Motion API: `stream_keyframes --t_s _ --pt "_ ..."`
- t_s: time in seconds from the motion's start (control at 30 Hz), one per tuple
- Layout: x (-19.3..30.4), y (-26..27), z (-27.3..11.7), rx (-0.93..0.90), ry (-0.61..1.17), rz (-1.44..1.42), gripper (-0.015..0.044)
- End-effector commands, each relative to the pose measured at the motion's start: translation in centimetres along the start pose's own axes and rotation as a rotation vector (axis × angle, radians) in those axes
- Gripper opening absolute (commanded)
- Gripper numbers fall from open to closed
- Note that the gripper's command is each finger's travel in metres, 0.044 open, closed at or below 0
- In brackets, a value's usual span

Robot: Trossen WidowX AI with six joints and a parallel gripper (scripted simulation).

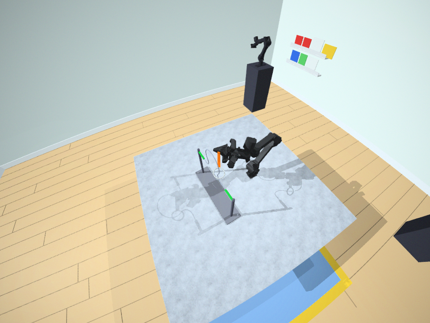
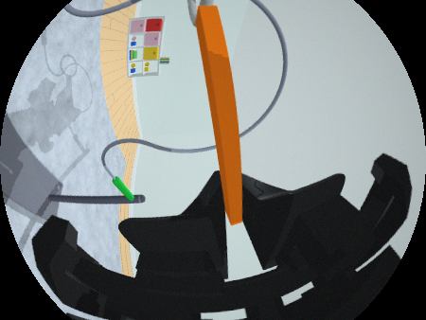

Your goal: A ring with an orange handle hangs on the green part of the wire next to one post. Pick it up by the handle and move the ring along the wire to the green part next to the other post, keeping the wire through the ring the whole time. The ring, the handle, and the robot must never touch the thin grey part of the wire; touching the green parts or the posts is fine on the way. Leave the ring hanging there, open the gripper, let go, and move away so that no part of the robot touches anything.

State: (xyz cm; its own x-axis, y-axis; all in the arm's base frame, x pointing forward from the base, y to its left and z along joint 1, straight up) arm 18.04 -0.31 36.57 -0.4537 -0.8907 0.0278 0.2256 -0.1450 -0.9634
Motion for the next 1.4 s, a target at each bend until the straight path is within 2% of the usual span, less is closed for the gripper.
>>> stream_keyframes --t_s 0.0,0.7,1.37 --pt "0.1 0.2 0.0 0.031 -0.015 -0.055 -0.0150" --pt "0.7 1.6 0.1 0.074 -0.030 -0.123 -0.0150" --pt "1.3 5.8 -0.6 -0.103 0.039 0.159 -0.0150"
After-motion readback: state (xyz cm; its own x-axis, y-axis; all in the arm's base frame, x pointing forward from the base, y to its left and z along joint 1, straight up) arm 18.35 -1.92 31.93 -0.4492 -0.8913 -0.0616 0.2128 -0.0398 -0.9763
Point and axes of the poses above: the point midway between the two fingers, 35 mm back from their tips, its own z axis out along the fingers, its own y axis across the jaws, x = y × z, the point moved 8 cm from there along -z, back along the fingers, and after that the axes turned 10 degrees about z, right-handed, at the moved point
